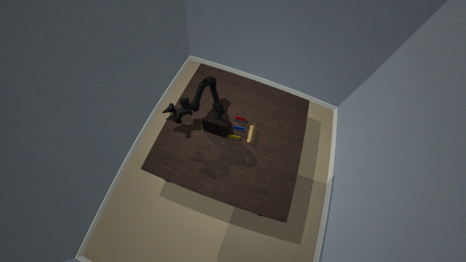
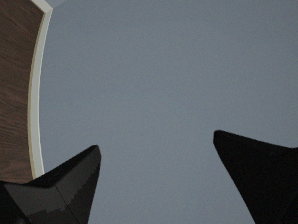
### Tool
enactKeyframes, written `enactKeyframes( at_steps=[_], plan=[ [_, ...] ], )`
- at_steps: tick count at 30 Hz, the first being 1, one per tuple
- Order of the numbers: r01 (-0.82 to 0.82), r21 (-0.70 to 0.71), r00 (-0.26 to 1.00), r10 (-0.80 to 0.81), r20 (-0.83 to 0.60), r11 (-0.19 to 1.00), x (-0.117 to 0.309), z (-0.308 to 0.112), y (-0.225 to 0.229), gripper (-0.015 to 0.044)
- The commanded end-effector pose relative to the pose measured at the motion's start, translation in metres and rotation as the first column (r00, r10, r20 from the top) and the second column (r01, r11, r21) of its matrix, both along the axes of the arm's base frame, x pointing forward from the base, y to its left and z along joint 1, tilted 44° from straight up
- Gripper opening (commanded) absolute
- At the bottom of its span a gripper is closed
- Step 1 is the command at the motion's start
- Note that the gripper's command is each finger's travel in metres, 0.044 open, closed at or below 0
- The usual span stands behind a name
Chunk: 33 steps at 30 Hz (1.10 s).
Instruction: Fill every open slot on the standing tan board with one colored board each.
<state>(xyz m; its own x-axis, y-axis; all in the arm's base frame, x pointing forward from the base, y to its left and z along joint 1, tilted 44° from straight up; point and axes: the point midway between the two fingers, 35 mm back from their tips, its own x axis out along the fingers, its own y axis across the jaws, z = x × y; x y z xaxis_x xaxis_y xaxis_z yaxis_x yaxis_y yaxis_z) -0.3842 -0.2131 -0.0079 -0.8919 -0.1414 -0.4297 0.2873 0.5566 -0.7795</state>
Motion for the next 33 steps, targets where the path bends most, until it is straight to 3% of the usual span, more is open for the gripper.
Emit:
enactKeyframes(
  at_steps=[1, 8, 13, 20, 22, 30, 33],
  plan=[
    [-0.007, 0.000, 1.000, 0.007, 0.006, 1.000, 0.001, -0.001, -0.002, 0.0374],
    [-0.250, -0.020, 0.941, 0.248, 0.232, 0.968, 0.069, -0.030, -0.087, 0.0190],
    [-0.366, -0.030, 0.862, 0.351, 0.364, 0.930, 0.117, -0.045, -0.122, 0.0186],
    [-0.557, -0.037, 0.630, 0.452, 0.632, 0.830, 0.232, -0.067, -0.159, 0.0186],
    [-0.574, -0.038, 0.604, 0.454, 0.655, 0.818, 0.244, -0.068, -0.161, 0.0186],
    [-0.727, -0.011, 0.320, 0.353, 0.879, 0.687, 0.384, -0.069, -0.144, 0.0186],
    [-0.747, 0.005, 0.277, 0.304, 0.911, 0.665, 0.408, -0.066, -0.135, 0.0186]
  ],
)
